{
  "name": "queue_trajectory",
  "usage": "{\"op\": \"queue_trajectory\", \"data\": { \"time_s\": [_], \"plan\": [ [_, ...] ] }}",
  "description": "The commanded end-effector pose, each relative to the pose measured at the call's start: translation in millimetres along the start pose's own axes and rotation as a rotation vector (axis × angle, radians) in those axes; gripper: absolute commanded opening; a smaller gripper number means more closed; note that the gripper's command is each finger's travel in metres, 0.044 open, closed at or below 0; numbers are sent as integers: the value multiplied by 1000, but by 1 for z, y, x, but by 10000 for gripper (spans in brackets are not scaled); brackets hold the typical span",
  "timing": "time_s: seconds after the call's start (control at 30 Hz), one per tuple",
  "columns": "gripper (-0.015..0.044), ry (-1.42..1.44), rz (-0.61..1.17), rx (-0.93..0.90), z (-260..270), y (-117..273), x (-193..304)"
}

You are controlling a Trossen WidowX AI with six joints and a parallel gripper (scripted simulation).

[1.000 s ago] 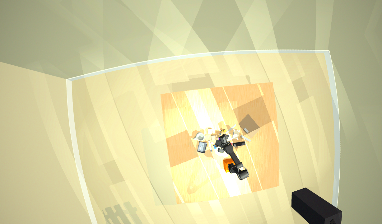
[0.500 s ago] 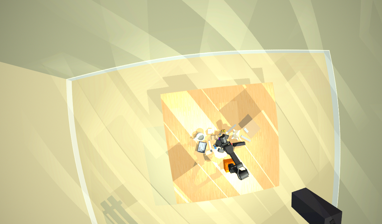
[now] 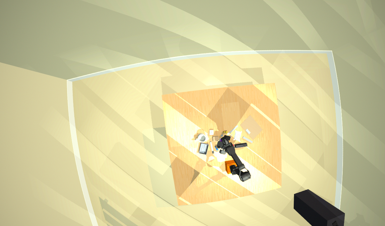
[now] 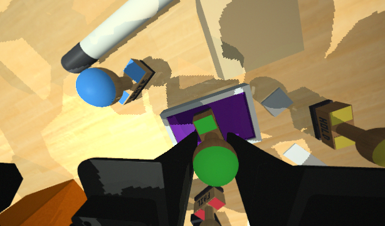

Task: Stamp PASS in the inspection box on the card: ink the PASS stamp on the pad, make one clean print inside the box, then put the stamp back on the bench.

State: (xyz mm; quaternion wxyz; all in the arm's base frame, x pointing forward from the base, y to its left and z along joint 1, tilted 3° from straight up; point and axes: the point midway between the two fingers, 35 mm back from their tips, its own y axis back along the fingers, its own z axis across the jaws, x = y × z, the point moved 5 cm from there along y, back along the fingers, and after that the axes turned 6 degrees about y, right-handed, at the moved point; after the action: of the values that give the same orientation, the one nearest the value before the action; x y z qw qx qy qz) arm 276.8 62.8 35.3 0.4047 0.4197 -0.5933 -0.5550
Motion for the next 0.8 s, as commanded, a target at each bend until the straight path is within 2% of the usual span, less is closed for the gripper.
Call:
{"op": "queue_trajectory", "data": {
  "time_s": [0.0,0.77],
  "plan": [
    [0,0,2,2,0,3,0],
    [0,0,1,2,-2,28,-1]
  ]
}}
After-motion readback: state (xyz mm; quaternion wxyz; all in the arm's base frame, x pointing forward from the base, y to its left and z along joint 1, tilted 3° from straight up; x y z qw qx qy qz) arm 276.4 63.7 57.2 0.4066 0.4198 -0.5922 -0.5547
